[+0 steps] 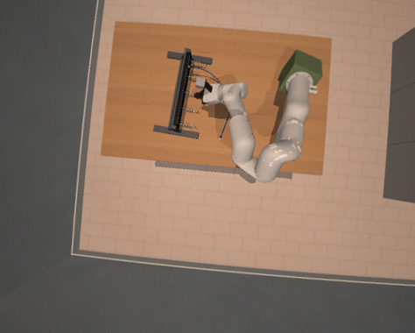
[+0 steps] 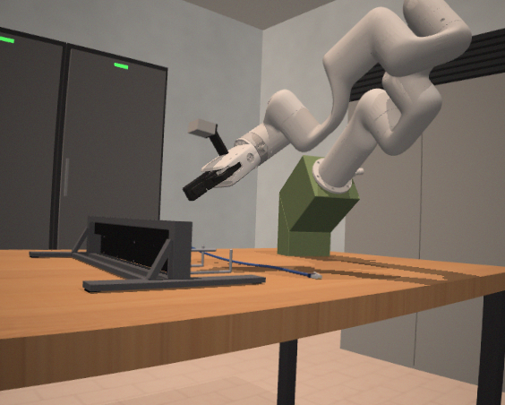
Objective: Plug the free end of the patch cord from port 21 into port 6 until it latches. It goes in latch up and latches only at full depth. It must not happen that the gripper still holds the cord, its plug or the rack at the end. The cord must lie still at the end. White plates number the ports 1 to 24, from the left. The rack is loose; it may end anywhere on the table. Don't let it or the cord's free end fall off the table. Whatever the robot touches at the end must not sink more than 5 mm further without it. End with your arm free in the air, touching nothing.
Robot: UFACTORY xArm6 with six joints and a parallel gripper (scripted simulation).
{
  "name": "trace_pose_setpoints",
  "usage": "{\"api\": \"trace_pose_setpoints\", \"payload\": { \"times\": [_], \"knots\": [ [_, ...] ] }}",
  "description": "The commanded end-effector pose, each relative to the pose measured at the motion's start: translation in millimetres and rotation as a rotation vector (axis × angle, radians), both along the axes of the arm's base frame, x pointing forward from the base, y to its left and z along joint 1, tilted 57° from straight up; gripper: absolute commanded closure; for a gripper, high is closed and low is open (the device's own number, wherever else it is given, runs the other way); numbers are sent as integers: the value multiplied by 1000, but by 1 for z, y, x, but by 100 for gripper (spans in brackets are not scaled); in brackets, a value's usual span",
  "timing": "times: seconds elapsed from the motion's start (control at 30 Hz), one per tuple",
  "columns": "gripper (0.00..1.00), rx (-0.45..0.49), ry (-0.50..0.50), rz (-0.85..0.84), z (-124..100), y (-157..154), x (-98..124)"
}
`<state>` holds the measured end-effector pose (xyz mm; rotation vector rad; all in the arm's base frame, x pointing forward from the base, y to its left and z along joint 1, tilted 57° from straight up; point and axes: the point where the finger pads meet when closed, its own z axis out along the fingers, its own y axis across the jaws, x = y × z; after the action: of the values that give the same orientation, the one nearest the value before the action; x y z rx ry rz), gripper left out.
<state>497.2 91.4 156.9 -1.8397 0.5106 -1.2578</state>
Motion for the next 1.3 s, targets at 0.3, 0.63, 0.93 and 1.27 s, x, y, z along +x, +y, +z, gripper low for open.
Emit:
{"api": "trace_pose_setpoints", "payload": {
  "times": [0.3, 0.63, 0.93, 1.27],
  "knots": [
    [100, 0, -3, -2, -9, 24, 59],
    [100, 0, -3, -2, -9, 24, 60],
    [100, 0, -3, -2, -10, 24, 60],
    [100, 0, -3, -2, -10, 24, 60]
  ]
}}
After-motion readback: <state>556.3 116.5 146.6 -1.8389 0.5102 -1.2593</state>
